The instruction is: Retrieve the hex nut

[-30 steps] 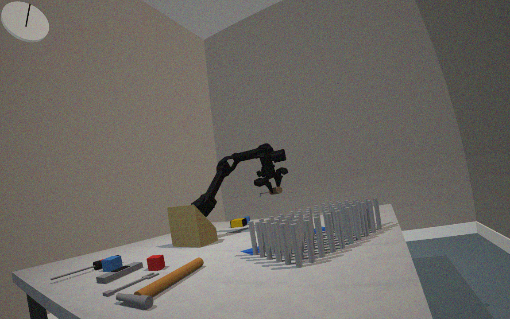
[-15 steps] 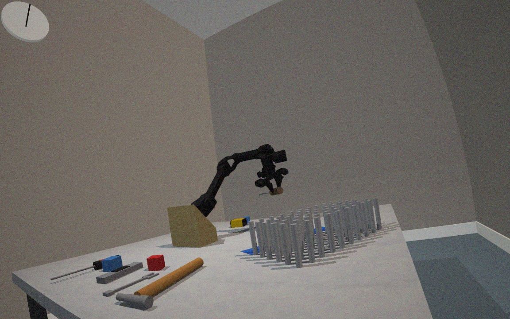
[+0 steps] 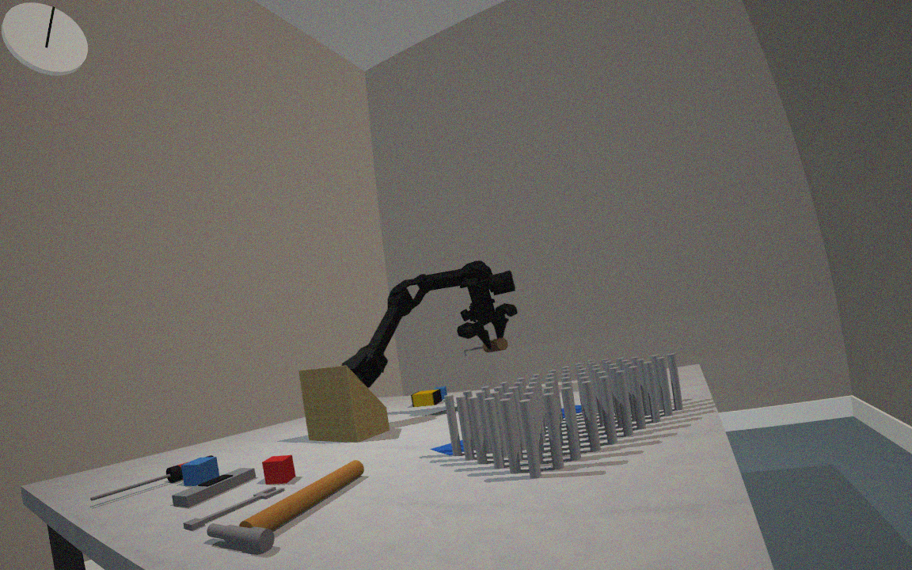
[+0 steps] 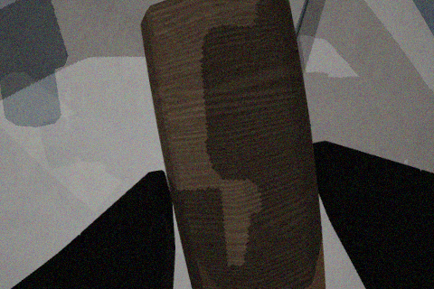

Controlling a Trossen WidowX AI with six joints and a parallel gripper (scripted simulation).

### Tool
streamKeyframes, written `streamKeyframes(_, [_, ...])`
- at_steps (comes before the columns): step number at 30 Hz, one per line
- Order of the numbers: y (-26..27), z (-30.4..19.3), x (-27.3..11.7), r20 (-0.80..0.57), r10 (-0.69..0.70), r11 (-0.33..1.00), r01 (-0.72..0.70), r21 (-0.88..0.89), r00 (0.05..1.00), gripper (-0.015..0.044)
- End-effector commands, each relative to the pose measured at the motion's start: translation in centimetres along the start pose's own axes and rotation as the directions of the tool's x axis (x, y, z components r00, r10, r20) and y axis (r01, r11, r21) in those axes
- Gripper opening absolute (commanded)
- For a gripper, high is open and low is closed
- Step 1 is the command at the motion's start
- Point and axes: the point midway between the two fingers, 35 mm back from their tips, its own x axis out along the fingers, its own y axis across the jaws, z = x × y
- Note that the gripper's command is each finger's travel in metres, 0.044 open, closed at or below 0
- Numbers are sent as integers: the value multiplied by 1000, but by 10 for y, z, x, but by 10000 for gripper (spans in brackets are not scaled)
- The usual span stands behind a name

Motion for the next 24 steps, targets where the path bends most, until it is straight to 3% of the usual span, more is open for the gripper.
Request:
streamKeyframes(1, [1, -1, 2, 0, 2, 1000, -2, 7, 1000, 0])
streamKeyframes(24, [5, -9, 17, 0, 12, 1000, -12, 10, 1000, 0])
